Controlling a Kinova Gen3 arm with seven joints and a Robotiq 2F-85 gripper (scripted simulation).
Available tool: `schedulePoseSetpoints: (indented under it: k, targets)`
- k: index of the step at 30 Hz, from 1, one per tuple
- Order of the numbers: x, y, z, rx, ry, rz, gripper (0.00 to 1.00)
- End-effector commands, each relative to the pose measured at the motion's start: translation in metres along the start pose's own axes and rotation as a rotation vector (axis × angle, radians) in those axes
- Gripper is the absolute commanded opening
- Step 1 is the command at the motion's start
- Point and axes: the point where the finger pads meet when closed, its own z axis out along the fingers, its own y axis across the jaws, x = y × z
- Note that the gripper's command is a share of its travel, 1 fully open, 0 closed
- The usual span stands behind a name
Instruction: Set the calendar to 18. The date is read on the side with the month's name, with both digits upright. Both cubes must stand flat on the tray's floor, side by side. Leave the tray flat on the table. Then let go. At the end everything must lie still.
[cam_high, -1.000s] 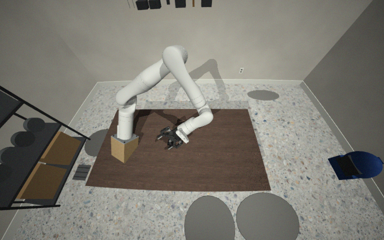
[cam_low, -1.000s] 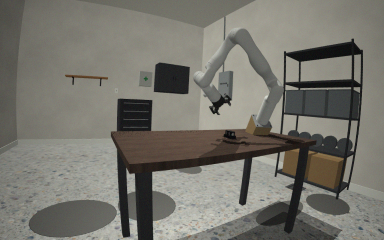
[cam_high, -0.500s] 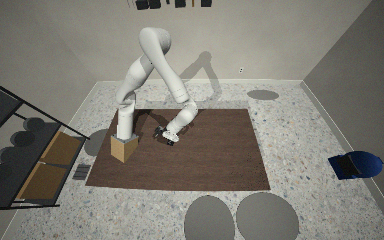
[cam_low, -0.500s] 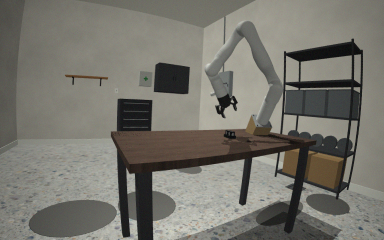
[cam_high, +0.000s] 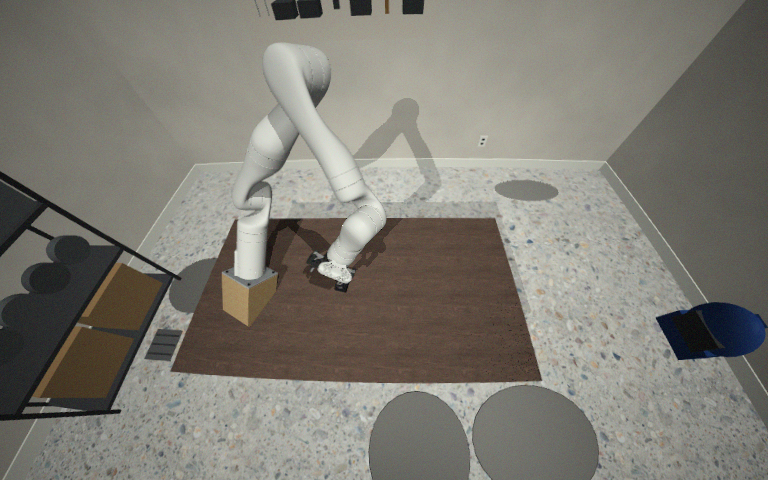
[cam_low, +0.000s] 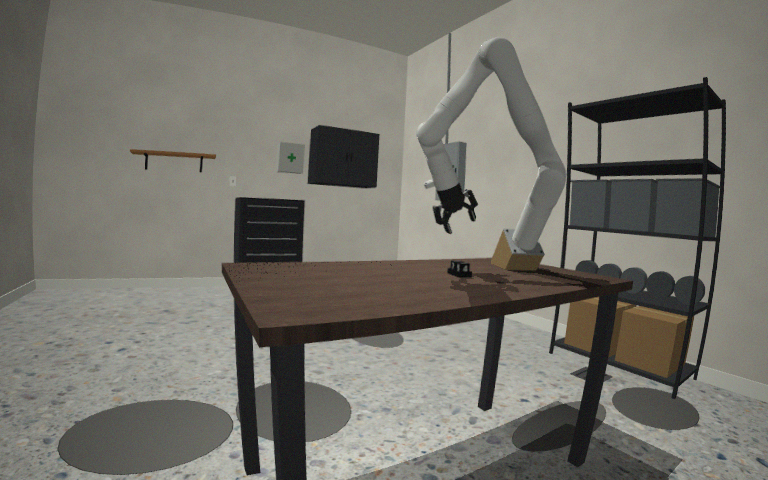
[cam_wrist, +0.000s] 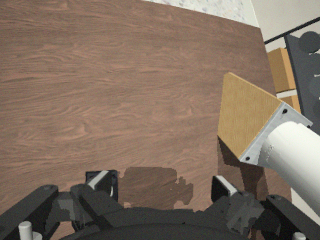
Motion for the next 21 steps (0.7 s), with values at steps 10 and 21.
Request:
schedulePoseSetpoints:
  k: [10, 21]
  targets:
    - [-0.0023, 0.0005, -0.002, 0.045, -0.026, -0.001, 1.0]
    - [-0.0066, -0.0006, -0.0025, 0.084, -0.049, -0.01, 1.0]
